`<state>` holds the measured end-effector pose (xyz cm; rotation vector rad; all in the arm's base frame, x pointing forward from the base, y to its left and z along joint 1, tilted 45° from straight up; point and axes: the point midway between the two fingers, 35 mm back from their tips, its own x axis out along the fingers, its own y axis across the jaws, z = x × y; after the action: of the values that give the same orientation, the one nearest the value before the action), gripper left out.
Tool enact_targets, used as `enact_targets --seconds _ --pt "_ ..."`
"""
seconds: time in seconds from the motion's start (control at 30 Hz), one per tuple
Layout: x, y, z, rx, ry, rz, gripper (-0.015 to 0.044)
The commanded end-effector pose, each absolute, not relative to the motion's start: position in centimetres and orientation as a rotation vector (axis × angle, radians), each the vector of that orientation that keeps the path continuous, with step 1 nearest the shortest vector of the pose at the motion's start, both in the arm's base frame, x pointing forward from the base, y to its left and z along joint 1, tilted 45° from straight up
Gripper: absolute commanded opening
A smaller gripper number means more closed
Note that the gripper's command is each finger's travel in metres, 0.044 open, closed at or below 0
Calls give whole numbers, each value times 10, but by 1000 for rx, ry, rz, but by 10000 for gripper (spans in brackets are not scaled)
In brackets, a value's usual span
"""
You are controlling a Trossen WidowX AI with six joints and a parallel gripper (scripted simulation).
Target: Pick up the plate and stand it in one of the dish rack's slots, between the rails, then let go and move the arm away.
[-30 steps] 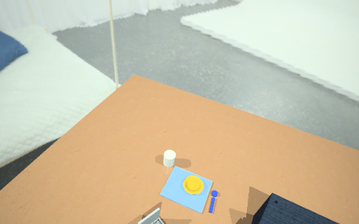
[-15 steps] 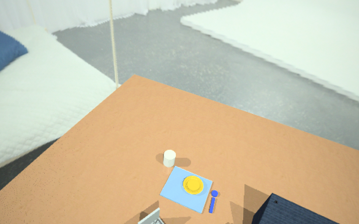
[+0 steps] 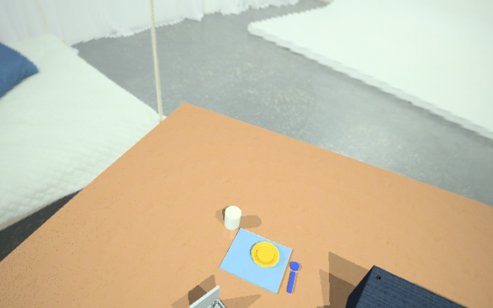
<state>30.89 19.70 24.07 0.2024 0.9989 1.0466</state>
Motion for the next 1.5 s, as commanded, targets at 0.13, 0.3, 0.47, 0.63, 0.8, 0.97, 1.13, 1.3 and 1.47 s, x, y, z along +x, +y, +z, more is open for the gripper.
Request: enact_targets --seconds 0.13,0.3,0.47,0.63,0.8,0.97,1.13,1.3,1.47 --pt "353 116 203 225 1065 864 400" --pt "367 58 176 259 1117 762 400" --pt "368 -11 148 358 1190 621 400" --pt "358 -67 125 431 1239 547 400" --pt "326 -140 93 535 1282 504 400" --pt "274 -203 64 673 1283 494 400" --pt "244 -228 51 746 1263 500 400" --pt "245 -226 49 745 1266 499 400" --pt "265 -183 -4 719 1336 480 400"
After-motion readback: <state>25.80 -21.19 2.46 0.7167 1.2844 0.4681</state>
